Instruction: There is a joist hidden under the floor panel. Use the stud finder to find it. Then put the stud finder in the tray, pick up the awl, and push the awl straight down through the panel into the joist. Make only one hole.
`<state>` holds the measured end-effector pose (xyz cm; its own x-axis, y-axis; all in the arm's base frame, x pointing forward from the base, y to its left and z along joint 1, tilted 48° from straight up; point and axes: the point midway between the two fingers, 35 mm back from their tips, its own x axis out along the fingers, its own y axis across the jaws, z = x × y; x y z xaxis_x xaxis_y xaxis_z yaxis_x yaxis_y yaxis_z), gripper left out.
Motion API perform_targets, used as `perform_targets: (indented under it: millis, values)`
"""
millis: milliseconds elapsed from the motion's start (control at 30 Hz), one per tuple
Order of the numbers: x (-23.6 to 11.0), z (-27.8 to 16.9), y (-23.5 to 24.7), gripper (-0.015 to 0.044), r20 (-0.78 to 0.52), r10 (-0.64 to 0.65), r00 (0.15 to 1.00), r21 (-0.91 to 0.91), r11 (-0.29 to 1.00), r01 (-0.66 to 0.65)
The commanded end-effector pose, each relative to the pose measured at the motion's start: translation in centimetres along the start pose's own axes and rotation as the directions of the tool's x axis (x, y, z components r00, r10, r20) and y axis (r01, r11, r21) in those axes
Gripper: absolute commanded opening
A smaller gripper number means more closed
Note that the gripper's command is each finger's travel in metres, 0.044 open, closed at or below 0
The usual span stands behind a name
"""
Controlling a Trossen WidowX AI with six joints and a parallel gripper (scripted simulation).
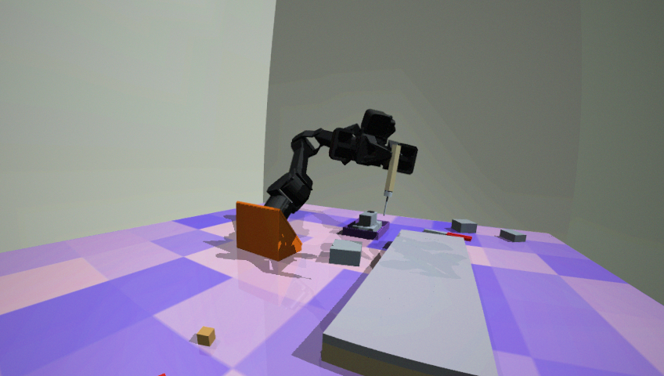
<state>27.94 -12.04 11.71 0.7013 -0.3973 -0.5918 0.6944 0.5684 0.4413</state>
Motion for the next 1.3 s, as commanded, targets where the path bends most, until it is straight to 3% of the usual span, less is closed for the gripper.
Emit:
perform_targets:
  millis: [0, 267, 600, 1267]
  values:
    - [-0.6, -0.2, 2.9, 0.0, 0.029, 0.131, 0.991, 0.013, 0.991, -0.131]
    - [-2.9, -0.9, 8.9, 0.0, 0.061, 0.408, 0.911, 0.015, 0.912, -0.409]
    - [-8.6, -2.4, 15.6, 0.0, 0.066, 0.736, 0.673, 0.01, 0.674, -0.738]
    - [-8.9, -3.2, 16.1, 0.0, 0.065, 0.754, 0.653, 0.011, 0.654, -0.756]
